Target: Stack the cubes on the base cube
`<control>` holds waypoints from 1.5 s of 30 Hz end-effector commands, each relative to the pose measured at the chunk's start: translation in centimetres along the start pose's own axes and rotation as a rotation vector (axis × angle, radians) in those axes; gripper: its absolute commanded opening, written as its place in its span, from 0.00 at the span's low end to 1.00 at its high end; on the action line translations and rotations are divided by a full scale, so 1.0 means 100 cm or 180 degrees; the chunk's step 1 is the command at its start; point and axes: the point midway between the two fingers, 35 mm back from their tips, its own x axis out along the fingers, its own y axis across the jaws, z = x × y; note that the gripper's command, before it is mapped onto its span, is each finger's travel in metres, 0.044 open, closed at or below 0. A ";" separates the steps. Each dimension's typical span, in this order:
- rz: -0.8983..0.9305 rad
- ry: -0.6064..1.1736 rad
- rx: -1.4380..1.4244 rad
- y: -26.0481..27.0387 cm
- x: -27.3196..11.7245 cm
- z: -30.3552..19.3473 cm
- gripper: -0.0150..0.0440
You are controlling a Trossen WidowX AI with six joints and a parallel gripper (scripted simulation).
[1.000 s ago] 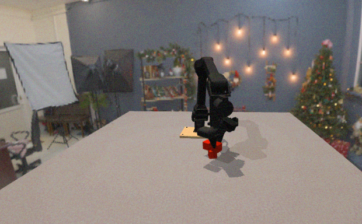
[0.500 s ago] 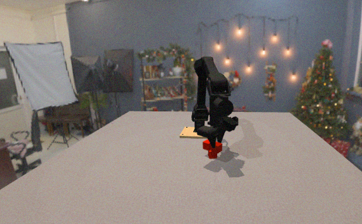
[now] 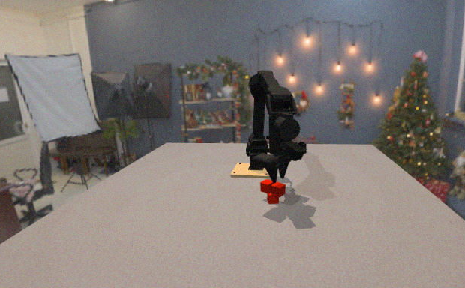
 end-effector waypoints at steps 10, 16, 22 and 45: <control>-0.0003 -0.0003 -0.0005 0.000 -0.023 0.000 0.60; -0.0003 -0.0003 -0.0005 0.000 -0.034 0.000 0.60; -0.0003 -0.0004 -0.0004 0.000 -0.036 0.000 0.65; 0.0022 -0.0026 0.0005 0.103 -0.045 0.051 0.93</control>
